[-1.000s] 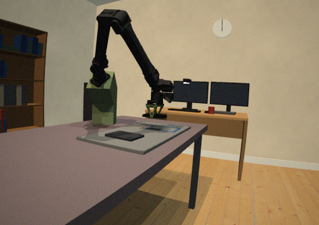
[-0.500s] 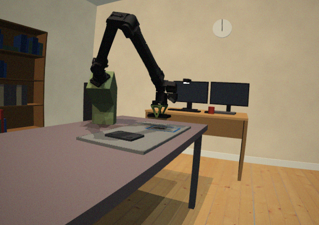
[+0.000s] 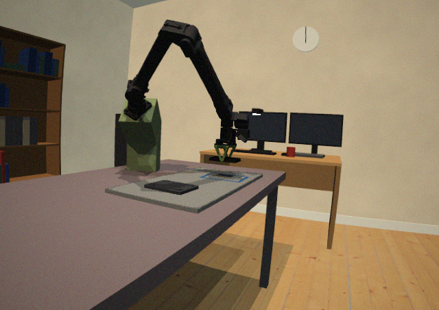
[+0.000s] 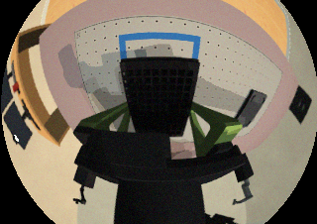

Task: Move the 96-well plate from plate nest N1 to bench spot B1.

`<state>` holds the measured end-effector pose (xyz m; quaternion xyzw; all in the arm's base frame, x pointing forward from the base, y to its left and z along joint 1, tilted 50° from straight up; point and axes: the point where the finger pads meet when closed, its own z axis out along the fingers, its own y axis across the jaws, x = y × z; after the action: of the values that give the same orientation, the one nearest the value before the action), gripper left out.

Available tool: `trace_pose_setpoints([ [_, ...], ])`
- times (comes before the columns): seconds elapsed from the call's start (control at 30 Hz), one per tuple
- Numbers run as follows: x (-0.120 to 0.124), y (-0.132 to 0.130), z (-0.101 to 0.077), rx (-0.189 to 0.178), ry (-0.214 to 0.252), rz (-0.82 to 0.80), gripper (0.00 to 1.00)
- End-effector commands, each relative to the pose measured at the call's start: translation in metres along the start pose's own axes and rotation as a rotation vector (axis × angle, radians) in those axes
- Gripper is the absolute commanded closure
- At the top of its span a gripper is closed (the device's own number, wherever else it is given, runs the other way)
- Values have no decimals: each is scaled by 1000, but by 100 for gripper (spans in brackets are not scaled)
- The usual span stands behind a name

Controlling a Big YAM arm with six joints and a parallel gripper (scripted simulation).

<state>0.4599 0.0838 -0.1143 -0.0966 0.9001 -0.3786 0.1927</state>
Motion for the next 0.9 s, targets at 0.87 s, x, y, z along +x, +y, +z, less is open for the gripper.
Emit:
trace_pose_setpoints([
  [0.87, -14, -5, -10, -4, -26, 44, 100],
])
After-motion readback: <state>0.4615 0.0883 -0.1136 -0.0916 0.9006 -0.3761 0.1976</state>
